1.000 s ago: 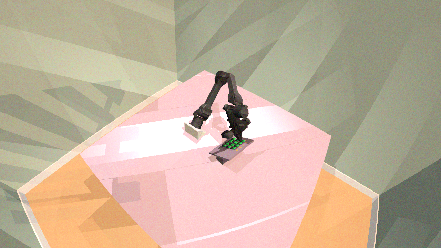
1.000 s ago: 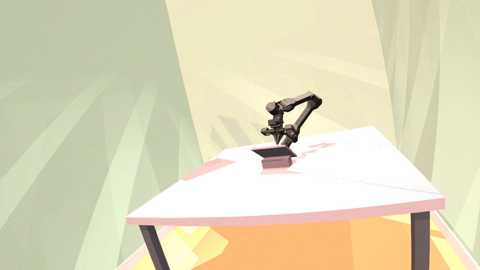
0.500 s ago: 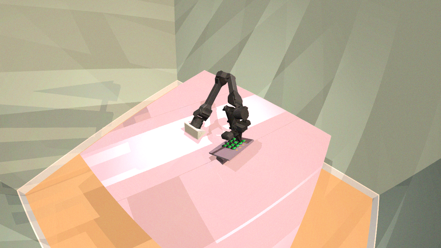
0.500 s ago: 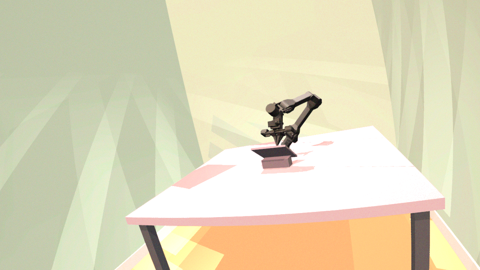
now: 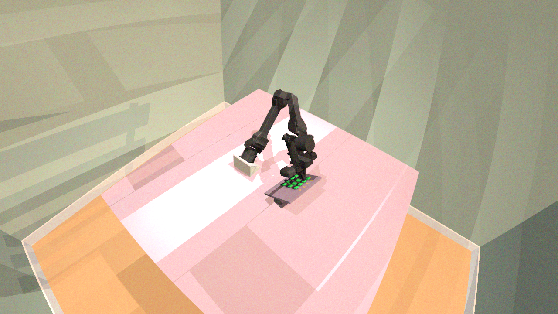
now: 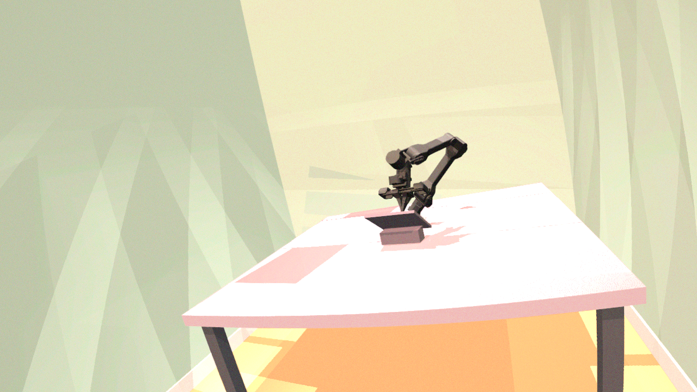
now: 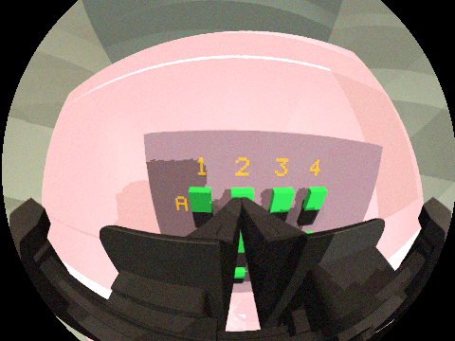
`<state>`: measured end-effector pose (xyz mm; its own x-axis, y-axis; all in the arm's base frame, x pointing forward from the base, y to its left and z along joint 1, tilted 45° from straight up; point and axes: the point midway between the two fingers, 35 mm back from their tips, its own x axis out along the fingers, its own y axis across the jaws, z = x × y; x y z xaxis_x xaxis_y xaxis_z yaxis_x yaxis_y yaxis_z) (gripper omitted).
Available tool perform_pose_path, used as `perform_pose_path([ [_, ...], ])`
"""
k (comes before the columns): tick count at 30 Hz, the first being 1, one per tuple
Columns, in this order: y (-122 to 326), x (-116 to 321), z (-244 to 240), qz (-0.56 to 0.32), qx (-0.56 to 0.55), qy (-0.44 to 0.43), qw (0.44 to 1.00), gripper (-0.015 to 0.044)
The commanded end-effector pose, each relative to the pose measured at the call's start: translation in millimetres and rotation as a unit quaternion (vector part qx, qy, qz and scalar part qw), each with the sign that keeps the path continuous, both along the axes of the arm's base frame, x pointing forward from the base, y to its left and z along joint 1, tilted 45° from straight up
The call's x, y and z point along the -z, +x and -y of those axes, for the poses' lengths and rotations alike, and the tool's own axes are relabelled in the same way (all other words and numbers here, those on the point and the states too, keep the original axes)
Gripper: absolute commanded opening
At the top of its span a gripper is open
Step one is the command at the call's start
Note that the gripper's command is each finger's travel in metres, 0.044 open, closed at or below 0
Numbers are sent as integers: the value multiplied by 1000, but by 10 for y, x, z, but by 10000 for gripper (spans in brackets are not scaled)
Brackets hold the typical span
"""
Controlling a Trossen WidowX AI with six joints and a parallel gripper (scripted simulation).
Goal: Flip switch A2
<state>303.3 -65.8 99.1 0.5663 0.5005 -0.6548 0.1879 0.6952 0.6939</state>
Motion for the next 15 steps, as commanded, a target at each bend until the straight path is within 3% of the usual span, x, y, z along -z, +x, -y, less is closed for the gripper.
perform_pose_path([
  [1,2,15,5,-3,3,-1,1000,0],
  [15,13,27,-4,-3,3,-1,1000,0],
])
